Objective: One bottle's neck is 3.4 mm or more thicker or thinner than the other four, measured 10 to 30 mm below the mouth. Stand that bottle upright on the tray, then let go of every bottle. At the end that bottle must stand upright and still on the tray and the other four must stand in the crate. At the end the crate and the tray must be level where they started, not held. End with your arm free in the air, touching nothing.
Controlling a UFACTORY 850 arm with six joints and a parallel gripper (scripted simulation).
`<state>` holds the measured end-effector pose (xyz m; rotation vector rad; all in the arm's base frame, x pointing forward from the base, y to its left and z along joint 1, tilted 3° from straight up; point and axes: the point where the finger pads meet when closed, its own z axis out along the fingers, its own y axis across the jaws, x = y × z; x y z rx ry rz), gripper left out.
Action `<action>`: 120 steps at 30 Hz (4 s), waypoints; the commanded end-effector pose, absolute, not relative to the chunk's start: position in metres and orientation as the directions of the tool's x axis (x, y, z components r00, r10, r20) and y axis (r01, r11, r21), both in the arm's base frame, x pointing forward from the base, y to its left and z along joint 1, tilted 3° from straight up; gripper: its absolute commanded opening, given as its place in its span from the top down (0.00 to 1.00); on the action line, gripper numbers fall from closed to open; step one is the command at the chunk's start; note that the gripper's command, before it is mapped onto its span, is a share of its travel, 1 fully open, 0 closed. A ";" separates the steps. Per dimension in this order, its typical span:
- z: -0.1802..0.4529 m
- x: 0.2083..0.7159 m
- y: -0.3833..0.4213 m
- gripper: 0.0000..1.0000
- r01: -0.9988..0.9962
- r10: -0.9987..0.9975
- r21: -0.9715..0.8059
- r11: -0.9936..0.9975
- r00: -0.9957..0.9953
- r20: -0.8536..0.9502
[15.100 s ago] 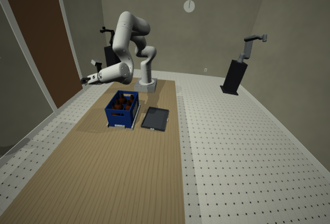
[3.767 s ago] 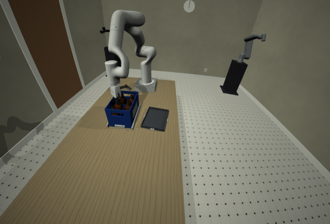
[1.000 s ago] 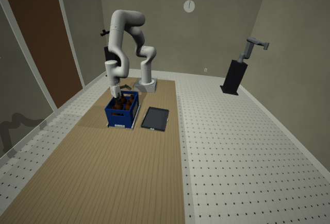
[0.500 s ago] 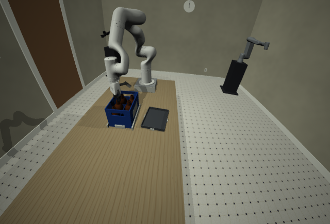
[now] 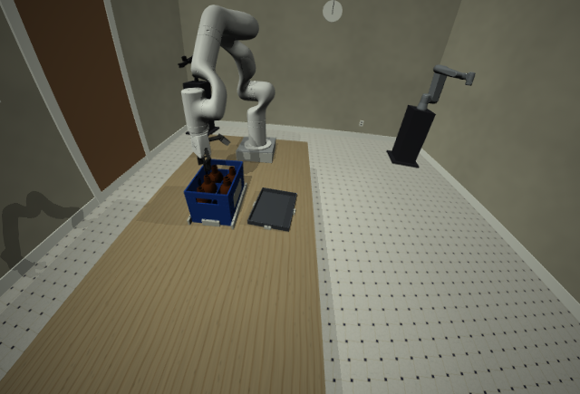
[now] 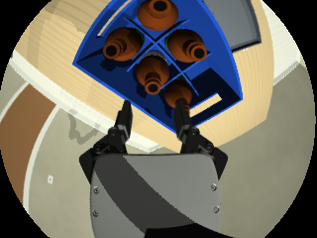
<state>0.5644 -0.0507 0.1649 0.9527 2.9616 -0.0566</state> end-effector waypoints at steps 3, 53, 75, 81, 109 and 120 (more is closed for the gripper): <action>0.177 0.565 -0.050 0.35 0.583 0.582 -0.025 0.812 -0.812 -0.041; 0.178 0.556 0.007 1.00 0.583 0.582 -0.025 0.812 -0.812 -0.041; 0.176 0.547 0.042 0.35 0.583 0.582 -0.025 0.812 -0.812 -0.041; 0.176 0.547 0.042 0.35 0.583 0.582 -0.025 0.812 -0.812 -0.041; 0.175 0.547 0.042 0.35 0.583 0.582 -0.025 0.812 -0.812 -0.041; 0.170 0.547 0.042 0.35 0.583 0.582 -0.025 0.812 -0.812 -0.041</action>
